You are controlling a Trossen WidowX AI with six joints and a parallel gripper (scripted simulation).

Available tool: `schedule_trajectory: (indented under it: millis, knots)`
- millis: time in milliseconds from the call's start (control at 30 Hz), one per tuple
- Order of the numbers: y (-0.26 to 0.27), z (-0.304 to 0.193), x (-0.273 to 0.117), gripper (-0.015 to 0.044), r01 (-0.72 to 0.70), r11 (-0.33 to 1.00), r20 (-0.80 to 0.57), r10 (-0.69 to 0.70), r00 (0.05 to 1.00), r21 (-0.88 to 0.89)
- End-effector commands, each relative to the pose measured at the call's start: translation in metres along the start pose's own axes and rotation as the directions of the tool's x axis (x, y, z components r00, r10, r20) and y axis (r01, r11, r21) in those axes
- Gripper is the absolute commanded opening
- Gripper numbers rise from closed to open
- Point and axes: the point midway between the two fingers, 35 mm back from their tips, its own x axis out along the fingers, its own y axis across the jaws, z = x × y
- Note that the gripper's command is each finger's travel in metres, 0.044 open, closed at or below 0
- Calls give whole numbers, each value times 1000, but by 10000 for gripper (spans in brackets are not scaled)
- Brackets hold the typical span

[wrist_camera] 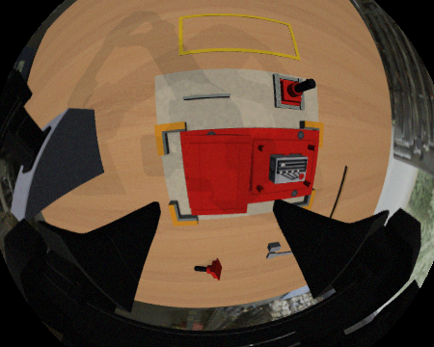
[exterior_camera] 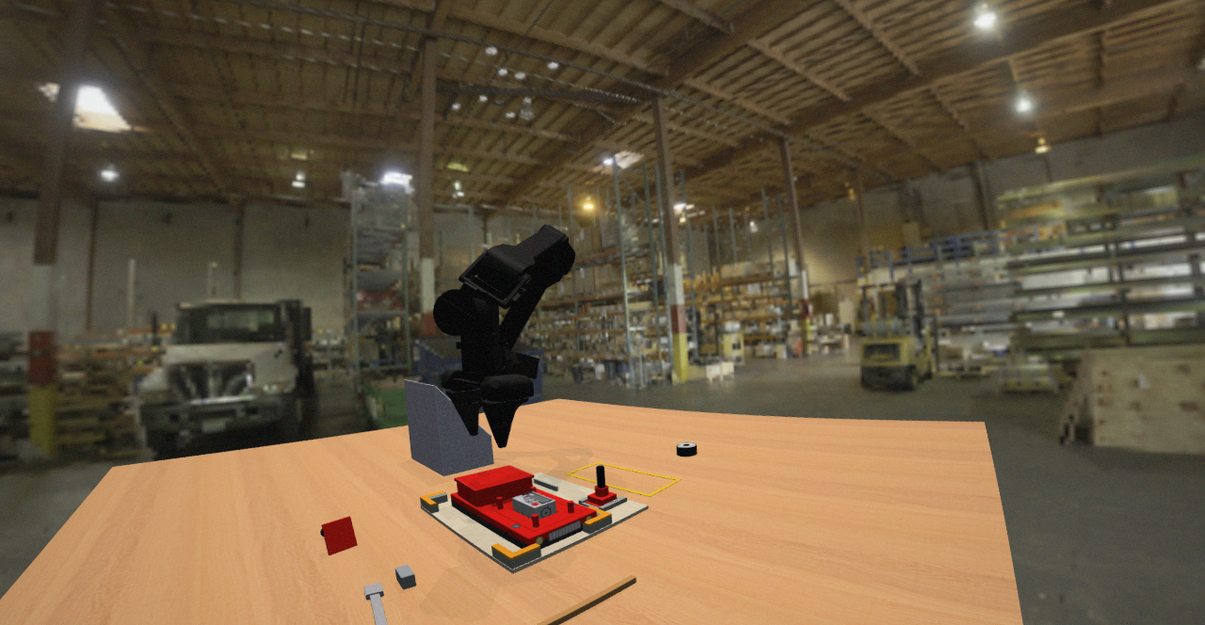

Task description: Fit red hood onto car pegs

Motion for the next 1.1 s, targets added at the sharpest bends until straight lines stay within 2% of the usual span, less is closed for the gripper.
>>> schedule_trajectory:
  millis: [0,1067]
  knots:
    - [-5,2,-1,440,8,1000,5,-8,1000,-20]
    - [-6,2,23,440,9,1000,5,-9,1000,-20]
